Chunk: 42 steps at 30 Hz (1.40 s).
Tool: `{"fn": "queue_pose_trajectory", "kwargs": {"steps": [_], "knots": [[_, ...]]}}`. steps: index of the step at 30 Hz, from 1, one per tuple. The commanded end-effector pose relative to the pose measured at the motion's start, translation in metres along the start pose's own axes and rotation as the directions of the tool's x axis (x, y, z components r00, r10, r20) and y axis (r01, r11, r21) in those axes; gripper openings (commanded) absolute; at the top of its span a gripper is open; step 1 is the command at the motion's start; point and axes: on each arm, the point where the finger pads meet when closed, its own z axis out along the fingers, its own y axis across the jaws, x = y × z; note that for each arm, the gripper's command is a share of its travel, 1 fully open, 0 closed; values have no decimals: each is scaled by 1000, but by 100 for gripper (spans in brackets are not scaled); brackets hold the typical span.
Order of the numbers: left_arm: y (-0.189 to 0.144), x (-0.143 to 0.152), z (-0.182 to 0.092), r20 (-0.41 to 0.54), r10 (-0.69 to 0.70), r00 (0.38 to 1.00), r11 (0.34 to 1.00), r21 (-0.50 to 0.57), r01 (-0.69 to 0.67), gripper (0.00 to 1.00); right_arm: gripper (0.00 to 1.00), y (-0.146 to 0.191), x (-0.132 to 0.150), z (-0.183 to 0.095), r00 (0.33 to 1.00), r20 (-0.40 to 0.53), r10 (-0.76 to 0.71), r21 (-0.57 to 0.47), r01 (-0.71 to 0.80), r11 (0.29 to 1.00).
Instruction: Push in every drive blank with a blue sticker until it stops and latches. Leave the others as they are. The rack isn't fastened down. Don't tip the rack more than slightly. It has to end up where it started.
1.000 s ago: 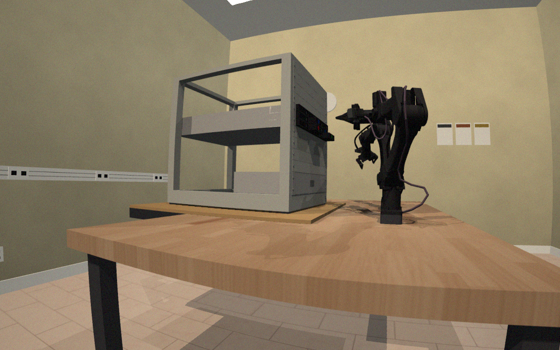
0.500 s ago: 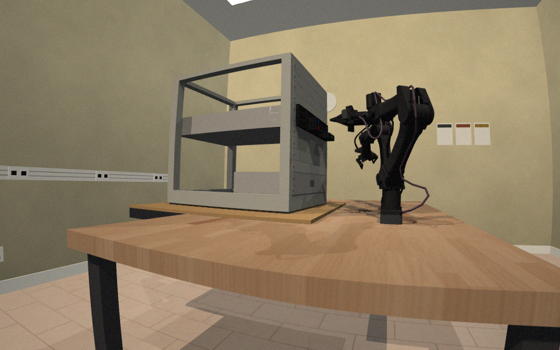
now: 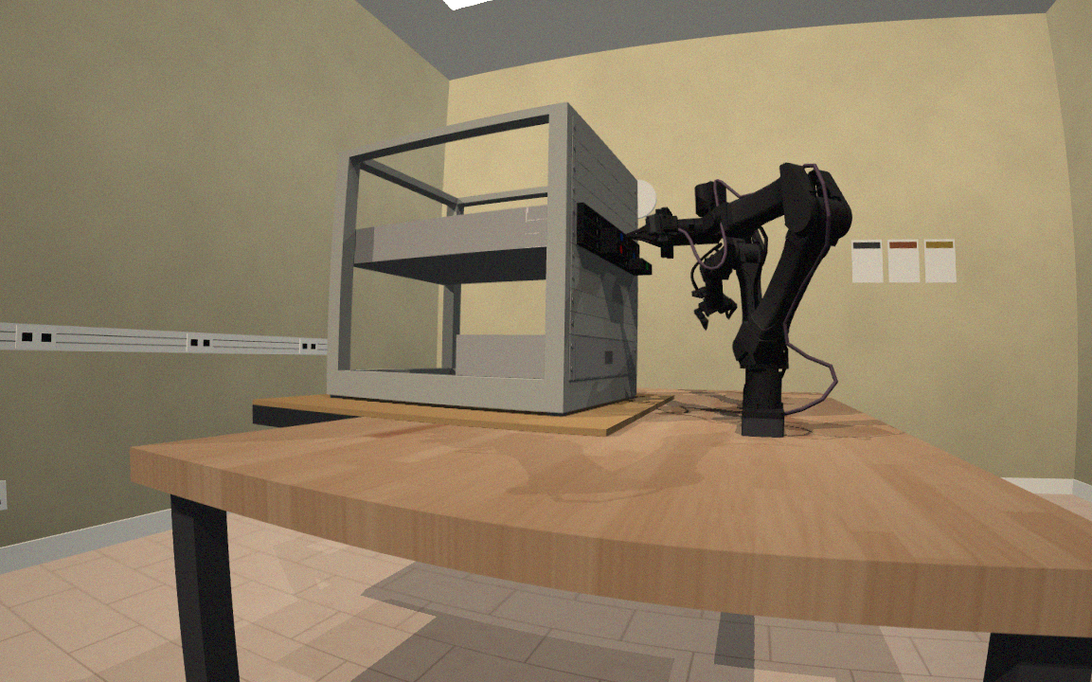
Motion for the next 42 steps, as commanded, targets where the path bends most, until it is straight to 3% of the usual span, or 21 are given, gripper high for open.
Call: {"fn": "queue_pose_trajectory", "kwargs": {"steps": [1,34,42], "knots": [[-25,-4,-5,-24,-53,998,998,45,55,0,100,-5,-7,-6,1000,23,8,9,-8,1000],[-20,2,-3,-16,-30,999,999,25,31,0,100,-5,-7,-6,1000,23,8,9,-8,1000],[-6,5,12,-18,-17,1000,1000,15,17,0,100,-5,-7,-6,1000,23,8,9,-8,1000]]}}
